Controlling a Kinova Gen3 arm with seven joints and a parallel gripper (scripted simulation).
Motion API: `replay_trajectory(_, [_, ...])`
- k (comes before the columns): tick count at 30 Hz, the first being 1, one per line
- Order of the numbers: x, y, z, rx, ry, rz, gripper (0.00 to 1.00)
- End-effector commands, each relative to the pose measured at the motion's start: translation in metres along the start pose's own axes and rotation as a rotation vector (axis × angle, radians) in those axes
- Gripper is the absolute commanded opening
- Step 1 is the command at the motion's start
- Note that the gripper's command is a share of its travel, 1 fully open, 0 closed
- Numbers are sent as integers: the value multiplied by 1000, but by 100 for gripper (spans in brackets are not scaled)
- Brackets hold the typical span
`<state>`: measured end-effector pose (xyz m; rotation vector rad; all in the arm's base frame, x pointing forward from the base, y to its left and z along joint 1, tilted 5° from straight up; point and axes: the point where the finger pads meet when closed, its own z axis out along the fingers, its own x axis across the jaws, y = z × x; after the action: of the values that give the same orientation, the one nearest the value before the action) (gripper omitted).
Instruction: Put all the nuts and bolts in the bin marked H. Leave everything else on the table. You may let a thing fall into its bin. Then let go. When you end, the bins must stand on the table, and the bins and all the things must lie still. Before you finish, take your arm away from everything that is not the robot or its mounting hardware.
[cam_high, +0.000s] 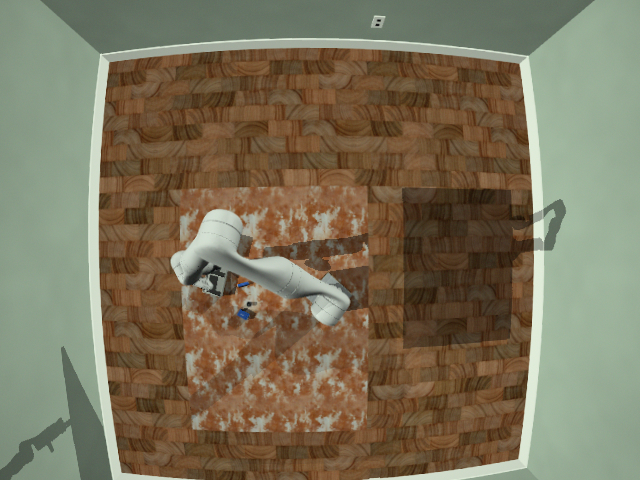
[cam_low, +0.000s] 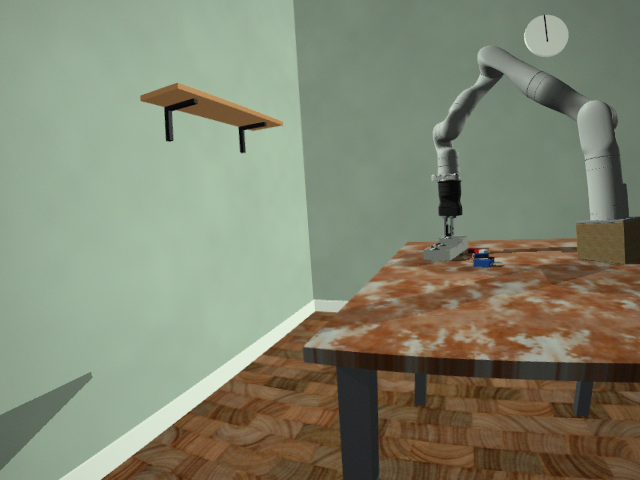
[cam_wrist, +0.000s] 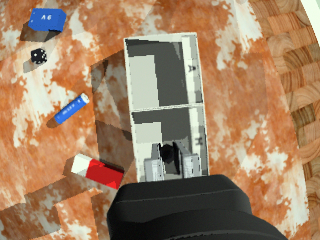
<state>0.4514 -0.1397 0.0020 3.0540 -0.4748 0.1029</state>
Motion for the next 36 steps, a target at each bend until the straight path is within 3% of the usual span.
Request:
replay_trajectory(1, [-1,-2,8,1,0,-2,34])
replay_trajectory(22, [0,-3,45,1,1,-1,34])
replay_trajectory(36, [-2,-3,44,1,-2,-3,34])
